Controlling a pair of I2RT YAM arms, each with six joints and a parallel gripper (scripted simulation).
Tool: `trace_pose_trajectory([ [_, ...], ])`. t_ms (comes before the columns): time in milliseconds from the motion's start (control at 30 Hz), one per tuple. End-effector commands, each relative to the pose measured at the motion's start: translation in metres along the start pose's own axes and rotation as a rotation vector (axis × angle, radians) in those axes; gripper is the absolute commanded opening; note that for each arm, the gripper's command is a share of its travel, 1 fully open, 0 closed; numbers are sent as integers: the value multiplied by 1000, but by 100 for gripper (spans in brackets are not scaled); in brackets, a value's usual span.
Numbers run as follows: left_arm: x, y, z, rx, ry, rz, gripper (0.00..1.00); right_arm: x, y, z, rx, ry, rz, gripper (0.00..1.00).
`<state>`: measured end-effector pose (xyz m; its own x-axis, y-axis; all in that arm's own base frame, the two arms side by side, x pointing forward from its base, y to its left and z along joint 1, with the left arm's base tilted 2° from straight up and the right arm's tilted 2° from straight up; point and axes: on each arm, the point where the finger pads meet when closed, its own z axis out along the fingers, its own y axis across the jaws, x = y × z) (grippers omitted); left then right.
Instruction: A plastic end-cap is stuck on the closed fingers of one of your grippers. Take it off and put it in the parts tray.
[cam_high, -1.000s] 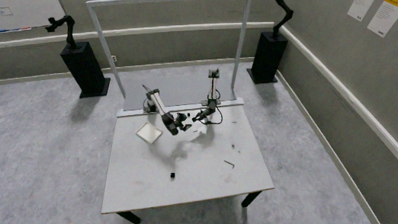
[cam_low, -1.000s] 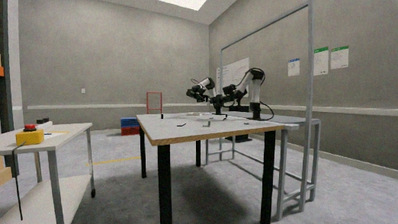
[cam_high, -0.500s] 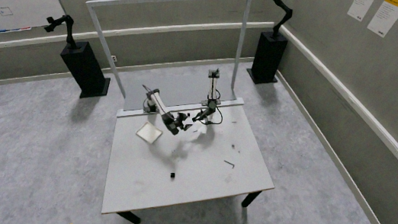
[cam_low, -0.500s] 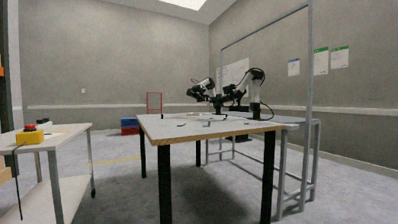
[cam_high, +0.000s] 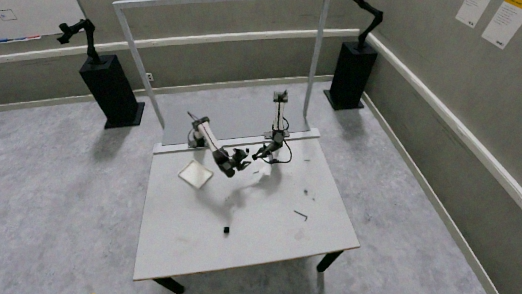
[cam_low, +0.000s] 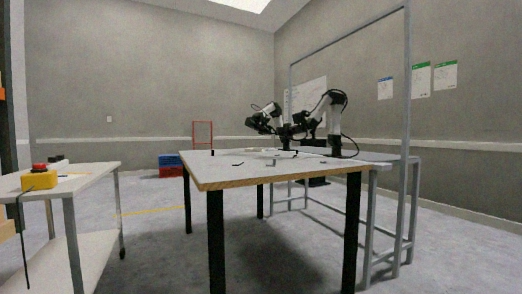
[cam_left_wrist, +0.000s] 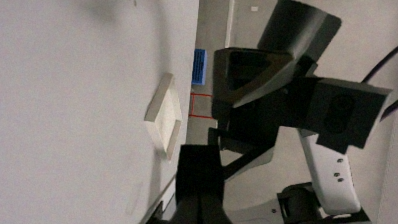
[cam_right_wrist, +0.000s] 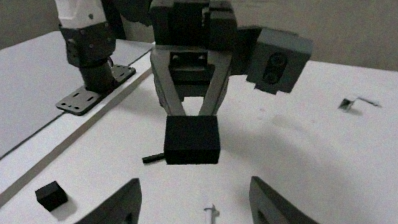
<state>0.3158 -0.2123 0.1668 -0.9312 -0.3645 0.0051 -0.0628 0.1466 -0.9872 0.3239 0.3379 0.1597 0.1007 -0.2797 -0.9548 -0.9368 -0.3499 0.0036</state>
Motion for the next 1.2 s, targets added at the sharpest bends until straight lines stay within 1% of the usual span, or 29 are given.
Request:
trace_pose_trajectory([
  [0,-2,-27,2,41,-2,57,0,3,1,12,-15,3,-1,58],
  [133,-2,-27,2,41,-2,57,0,-14,3,22,-1,0,-42,57],
  [200,-2,-27,2,41,-2,57,0,-17,3,33,0,-2,-42,52],
  [267,-2,-27,2,41,-2,57,0,-11,-2,37,-5,1,-28,48],
  [333,-2,-27,2,41,-2,57,0,-11,-2,37,-5,1,-28,48],
  [367,-2,-27,2,41,-2,57,0,-7,1,36,-9,-1,-19,48],
  [433,-2,-27,2,41,-2,57,0,-14,4,30,-2,-8,-35,42],
  [600,-2,-27,1,43,0,59,0,-15,4,31,-4,-8,-35,28],
  [667,-2,-27,1,43,0,59,0,-17,3,30,-1,-9,-43,27],
  [700,-2,-27,1,43,0,59,0,-19,1,28,3,-10,-50,27],
  [833,-2,-27,1,43,0,59,0,2,-2,17,-10,-11,-17,27],
  [900,-2,-27,1,43,0,59,0,2,-2,17,-10,-11,-17,27],
  [1000,-3,-27,1,43,-2,58,0,16,-4,-4,-12,-8,-8,27],
  [1100,-3,-27,1,43,-2,58,0,29,-4,-31,-10,-5,-8,27],
  [1167,-3,-27,1,43,-2,58,0,36,-5,-41,4,3,-4,27],
])
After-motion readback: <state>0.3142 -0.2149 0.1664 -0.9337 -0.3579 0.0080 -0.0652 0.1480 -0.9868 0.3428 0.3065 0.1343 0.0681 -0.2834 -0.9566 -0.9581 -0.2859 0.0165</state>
